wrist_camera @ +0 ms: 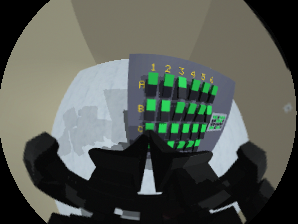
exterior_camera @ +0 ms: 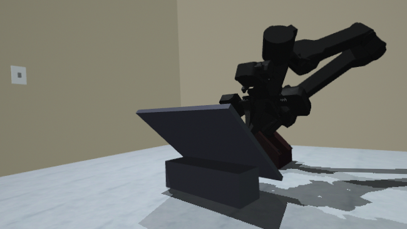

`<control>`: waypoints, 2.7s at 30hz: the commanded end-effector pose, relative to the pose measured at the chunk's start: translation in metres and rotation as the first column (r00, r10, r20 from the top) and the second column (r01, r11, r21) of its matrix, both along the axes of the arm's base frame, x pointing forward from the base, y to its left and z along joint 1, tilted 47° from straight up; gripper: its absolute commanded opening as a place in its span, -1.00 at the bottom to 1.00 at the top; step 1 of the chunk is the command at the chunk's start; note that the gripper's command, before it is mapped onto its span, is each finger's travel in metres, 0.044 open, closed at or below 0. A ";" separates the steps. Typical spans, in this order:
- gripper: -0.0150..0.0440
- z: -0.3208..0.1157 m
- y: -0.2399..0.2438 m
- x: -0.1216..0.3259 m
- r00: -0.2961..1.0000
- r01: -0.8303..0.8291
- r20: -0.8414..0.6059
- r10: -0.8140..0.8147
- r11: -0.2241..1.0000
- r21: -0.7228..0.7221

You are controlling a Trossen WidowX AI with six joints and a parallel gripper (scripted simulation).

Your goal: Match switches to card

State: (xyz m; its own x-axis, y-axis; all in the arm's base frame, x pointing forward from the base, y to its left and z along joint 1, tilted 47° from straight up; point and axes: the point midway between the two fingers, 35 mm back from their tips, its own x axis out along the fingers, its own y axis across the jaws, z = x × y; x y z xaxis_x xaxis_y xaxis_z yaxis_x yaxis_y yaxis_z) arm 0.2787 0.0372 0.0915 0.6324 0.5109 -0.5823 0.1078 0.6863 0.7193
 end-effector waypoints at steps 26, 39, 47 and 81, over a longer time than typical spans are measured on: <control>-0.49 -0.006 0.005 0.006 1.000 0.001 -0.004 -0.001 1.000 0.000; -0.49 -0.007 0.006 0.007 1.000 0.001 -0.004 -0.001 1.000 0.000; -0.49 -0.008 0.007 0.008 1.000 0.001 -0.004 -0.001 1.000 0.000; -0.49 0.023 -0.030 -0.033 1.000 0.020 0.007 -0.020 1.000 -0.008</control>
State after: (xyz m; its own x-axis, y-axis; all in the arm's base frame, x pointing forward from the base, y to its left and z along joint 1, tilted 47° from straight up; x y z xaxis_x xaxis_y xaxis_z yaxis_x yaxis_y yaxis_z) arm 0.2492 0.0129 0.1171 0.6512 0.4932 -0.5768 0.1096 0.6909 0.7146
